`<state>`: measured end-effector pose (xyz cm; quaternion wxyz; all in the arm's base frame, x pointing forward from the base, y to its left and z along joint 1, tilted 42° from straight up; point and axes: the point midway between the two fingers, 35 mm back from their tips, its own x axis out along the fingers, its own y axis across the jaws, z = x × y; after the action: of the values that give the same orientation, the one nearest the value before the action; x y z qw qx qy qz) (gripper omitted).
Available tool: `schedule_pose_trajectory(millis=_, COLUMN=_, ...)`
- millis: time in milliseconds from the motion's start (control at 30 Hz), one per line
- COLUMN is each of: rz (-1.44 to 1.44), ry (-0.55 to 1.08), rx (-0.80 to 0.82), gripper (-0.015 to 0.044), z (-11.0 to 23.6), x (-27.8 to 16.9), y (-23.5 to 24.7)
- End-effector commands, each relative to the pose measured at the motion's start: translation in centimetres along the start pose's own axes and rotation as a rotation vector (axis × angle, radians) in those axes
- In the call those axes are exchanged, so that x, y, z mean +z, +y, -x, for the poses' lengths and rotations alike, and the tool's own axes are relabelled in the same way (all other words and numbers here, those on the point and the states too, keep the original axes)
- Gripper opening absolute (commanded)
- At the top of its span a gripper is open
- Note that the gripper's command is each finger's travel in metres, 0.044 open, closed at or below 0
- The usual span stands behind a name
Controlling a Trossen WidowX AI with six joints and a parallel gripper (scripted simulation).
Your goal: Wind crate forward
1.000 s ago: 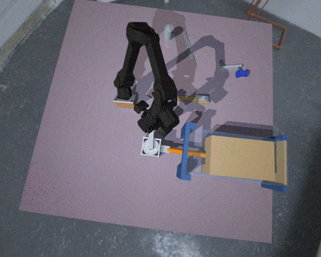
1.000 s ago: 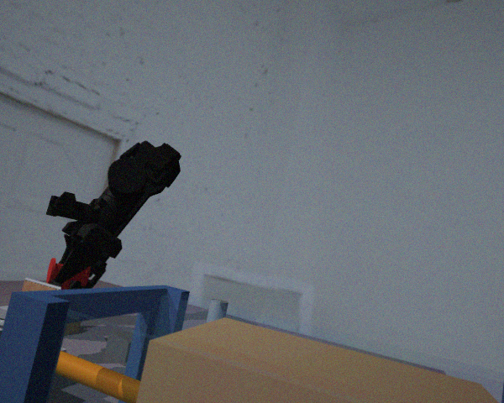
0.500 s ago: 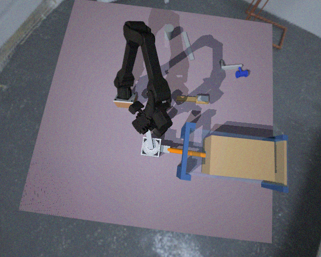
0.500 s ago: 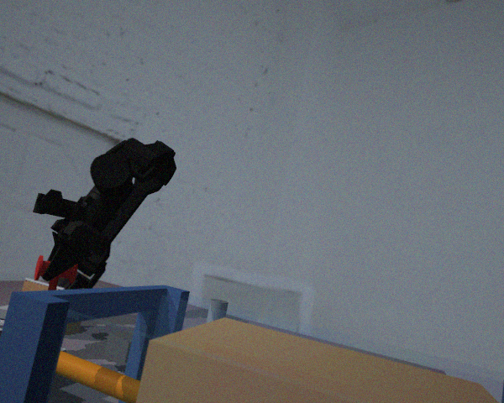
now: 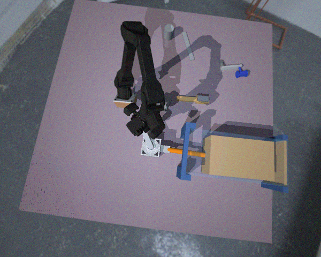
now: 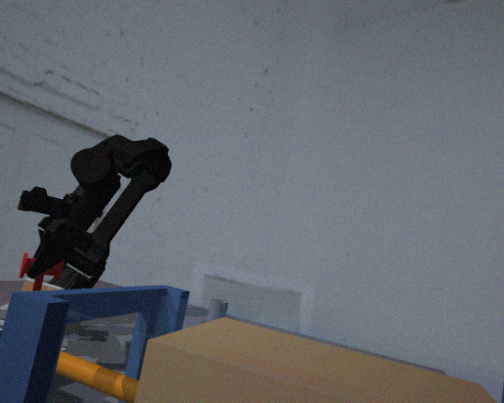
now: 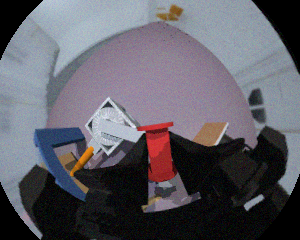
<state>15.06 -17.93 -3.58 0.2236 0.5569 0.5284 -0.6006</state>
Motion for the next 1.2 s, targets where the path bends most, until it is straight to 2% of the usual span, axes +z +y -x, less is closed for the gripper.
schedule_pose_trajectory(millis=0, rz=-0.009, ry=-0.028, rx=-0.015, gripper=0.0000, z=-0.7, x=1.3, y=-0.4)
schedule_pose_trajectory(millis=1167, rz=-0.011, ry=-0.032, rx=-0.014, gripper=0.0000, z=-2.7, x=6.2, y=-0.1)
